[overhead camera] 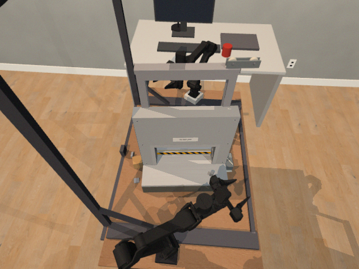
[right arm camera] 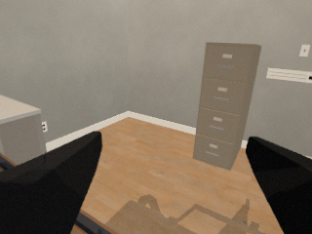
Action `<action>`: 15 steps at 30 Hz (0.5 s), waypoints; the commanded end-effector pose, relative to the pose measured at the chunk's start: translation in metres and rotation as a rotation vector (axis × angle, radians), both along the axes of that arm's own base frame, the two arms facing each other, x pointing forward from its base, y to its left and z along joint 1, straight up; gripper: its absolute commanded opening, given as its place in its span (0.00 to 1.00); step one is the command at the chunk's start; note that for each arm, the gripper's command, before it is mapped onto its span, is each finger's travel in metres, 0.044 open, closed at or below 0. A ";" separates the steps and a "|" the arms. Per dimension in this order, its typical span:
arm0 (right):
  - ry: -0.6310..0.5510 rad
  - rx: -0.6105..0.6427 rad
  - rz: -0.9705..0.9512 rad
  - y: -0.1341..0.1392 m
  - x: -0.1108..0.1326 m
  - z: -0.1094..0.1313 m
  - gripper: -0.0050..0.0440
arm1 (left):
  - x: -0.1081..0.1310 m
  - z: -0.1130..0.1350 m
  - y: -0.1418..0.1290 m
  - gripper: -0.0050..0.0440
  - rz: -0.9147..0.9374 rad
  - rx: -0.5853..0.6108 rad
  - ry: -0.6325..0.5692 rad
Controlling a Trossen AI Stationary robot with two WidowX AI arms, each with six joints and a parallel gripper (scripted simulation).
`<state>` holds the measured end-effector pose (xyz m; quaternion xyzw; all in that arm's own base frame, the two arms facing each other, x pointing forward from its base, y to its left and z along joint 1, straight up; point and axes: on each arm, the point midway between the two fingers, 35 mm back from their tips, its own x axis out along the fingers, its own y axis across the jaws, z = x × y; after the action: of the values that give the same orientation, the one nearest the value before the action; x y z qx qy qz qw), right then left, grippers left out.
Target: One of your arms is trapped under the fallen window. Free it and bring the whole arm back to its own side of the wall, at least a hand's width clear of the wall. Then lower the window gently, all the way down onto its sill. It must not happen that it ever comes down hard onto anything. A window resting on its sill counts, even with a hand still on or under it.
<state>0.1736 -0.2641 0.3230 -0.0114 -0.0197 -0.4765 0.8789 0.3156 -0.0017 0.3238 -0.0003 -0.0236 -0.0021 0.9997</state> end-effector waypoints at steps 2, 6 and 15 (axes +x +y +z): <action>-0.017 -0.030 -0.053 -0.011 -0.017 0.014 0.92 | -0.003 0.016 0.000 0.92 0.002 -0.004 -0.037; -0.015 -0.030 -0.185 -0.029 -0.054 0.014 0.92 | -0.003 0.016 0.000 0.92 0.002 -0.004 -0.037; -0.011 -0.030 -0.441 -0.050 -0.132 0.014 0.92 | -0.003 0.016 0.000 0.92 0.002 -0.004 -0.037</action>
<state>0.0728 -0.3076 0.3234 -0.0152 -0.0181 -0.6212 0.7833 0.3156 -0.0017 0.3238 -0.0003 -0.0236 -0.0021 0.9997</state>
